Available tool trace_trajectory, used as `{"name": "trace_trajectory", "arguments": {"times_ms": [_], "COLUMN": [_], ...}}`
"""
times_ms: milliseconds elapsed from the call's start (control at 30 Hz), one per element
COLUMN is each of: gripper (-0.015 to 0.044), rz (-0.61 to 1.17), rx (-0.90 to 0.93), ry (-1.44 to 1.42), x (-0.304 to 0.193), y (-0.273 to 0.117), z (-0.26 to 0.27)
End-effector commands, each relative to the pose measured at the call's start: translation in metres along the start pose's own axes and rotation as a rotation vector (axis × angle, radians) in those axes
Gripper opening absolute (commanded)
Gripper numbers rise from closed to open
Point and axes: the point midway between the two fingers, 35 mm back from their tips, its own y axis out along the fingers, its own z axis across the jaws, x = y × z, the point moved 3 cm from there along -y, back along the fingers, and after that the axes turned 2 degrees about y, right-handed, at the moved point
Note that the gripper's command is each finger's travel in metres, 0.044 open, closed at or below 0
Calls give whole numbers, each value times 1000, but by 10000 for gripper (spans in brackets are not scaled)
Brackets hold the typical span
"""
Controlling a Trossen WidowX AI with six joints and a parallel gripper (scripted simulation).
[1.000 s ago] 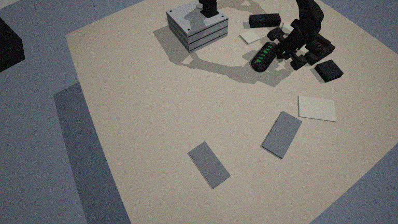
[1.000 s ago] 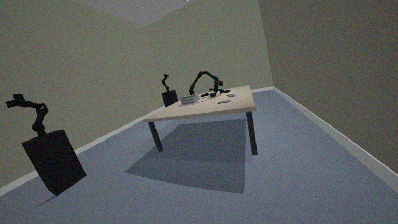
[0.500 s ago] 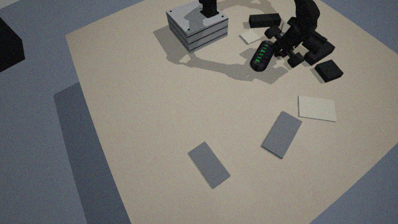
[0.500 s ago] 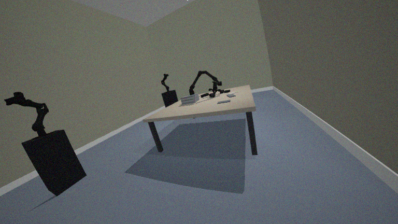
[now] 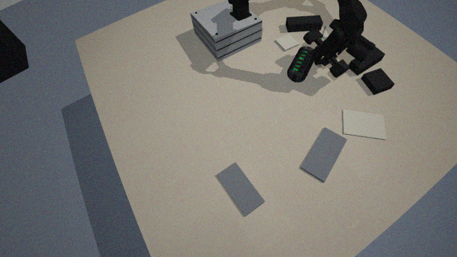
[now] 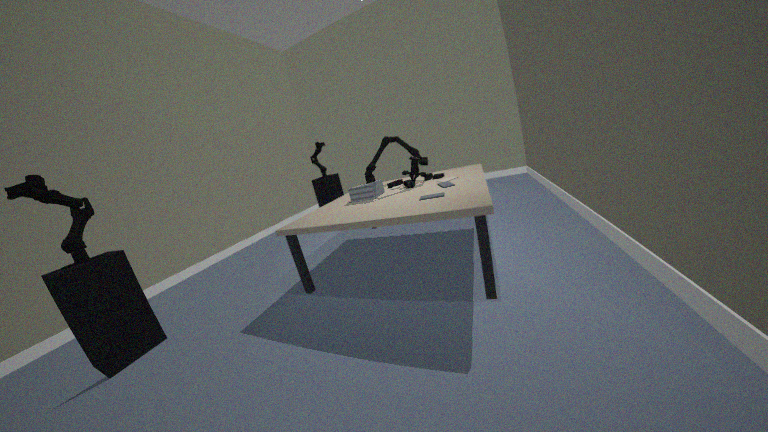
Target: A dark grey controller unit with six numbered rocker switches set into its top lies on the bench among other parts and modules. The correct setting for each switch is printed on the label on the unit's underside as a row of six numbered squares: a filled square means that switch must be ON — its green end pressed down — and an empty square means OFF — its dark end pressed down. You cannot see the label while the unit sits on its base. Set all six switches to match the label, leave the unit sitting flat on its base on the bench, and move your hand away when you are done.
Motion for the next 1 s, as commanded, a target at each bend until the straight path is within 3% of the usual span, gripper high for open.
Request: {"name": "trace_trajectory", "arguments": {"times_ms": [0,533,967], "gripper": [0,0,0], "rz": [1,1,1], "rx": [12,12,7], "ry": [4,4,4], "x": [-1,-1,1], "y": [2,2,-69], "z": [3,3,-48]}}
